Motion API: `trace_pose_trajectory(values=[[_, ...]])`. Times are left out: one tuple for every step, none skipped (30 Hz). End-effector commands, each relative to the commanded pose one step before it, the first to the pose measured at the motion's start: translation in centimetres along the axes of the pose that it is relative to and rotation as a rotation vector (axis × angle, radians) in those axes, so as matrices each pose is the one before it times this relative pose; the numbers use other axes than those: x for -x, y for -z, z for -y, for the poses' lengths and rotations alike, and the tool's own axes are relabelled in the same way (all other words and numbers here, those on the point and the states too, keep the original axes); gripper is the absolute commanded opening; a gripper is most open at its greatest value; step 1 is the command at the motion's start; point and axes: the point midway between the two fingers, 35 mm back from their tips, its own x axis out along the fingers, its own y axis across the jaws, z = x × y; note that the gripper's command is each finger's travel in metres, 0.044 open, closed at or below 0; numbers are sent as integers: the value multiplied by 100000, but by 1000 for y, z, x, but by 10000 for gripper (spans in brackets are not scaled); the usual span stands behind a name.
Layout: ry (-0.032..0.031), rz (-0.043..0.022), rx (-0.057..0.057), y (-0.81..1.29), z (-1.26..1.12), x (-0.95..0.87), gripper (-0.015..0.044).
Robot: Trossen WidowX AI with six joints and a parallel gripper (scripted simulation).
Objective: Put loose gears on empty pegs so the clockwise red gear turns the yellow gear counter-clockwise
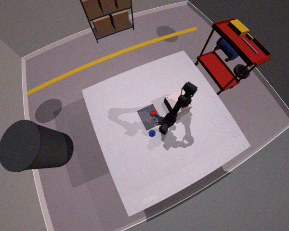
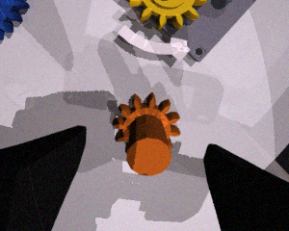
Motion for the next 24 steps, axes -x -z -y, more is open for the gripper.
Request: trace_pose_trajectory(values=[[-68, -208, -197, 28, 25, -49, 230], [0, 0, 0, 0, 0, 0, 204], [0, 0, 0, 0, 0, 0, 178], [0, 0, 0, 0, 0, 0, 151], [0, 0, 0, 0, 0, 0, 125], [0, 0, 0, 0, 0, 0, 99], [0, 0, 0, 0, 0, 0, 72], [0, 0, 0, 0, 0, 0, 66], [0, 0, 0, 0, 0, 0, 59], [0, 0, 0, 0, 0, 0, 53], [0, 0, 0, 0, 0, 0, 46], [0, 0, 0, 0, 0, 0, 39], [0, 0, 0, 0, 0, 0, 33], [0, 0, 0, 0, 0, 0, 6], [-2, 0, 0, -2, -16, 47, 0], [-6, 0, 0, -6, -47, 140, 0], [-9, 0, 0, -10, -76, 235, 0], [-11, 0, 0, -11, -90, 289, 0], [-10, 0, 0, -11, -86, 292, 0], [-10, 0, 0, -10, -82, 294, 0], [-10, 0, 0, -10, -78, 297, 0], [-9, 0, 0, -9, -74, 299, 0], [-9, 0, 0, -9, -70, 301, 0], [-9, 0, 0, -8, -66, 303, 0]])
